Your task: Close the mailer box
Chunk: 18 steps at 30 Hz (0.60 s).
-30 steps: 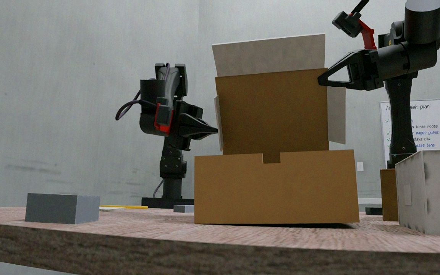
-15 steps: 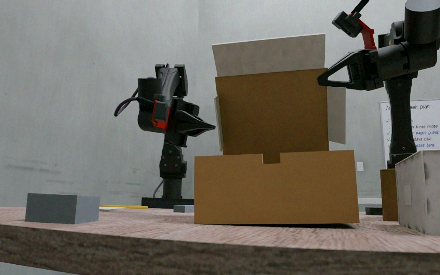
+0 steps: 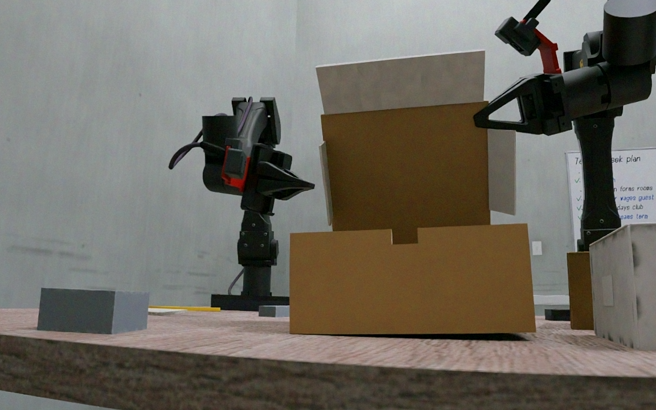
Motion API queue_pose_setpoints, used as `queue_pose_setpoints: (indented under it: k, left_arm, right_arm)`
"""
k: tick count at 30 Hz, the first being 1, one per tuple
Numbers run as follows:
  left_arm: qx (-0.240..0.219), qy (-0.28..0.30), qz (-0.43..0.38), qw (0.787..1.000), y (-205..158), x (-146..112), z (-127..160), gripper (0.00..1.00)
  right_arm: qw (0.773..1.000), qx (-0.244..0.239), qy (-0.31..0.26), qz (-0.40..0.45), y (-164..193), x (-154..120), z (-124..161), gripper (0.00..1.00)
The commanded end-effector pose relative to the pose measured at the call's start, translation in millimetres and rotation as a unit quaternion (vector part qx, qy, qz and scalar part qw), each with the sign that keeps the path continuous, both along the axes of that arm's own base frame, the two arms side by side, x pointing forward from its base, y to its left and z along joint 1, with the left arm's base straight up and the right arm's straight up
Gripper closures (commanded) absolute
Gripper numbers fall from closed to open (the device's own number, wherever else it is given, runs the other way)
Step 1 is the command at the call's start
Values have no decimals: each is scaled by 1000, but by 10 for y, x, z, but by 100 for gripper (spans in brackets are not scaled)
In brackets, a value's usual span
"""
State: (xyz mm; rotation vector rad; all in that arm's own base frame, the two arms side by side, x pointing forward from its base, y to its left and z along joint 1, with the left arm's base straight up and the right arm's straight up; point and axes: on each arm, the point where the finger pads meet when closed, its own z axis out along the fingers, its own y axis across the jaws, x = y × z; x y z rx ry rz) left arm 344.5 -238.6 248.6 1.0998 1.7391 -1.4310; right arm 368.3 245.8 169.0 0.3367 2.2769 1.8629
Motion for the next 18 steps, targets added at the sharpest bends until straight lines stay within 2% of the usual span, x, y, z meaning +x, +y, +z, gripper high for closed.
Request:
queue_pose_setpoints:
  k: [1, 6, 8, 18]
  left_arm:
    - [9, -12, -4, 1000, -41, -66, 11, 99]
    - [9, -12, -4, 1000, -41, -66, 11, 99]
    - [9, -12, -4, 1000, -41, -66, 11, 99]
    - [9, -12, -4, 1000, -41, -66, 11, 99]
  right_arm:
    - [1000, 5, -27, 4, -83, -66, 209, 99]
    - [1000, 4, -27, 4, -115, -100, 224, 99]
    - [999, 7, -43, 4, -111, -47, 344, 99]
    - [999, 6, -35, 6, -95, -94, 284, 99]
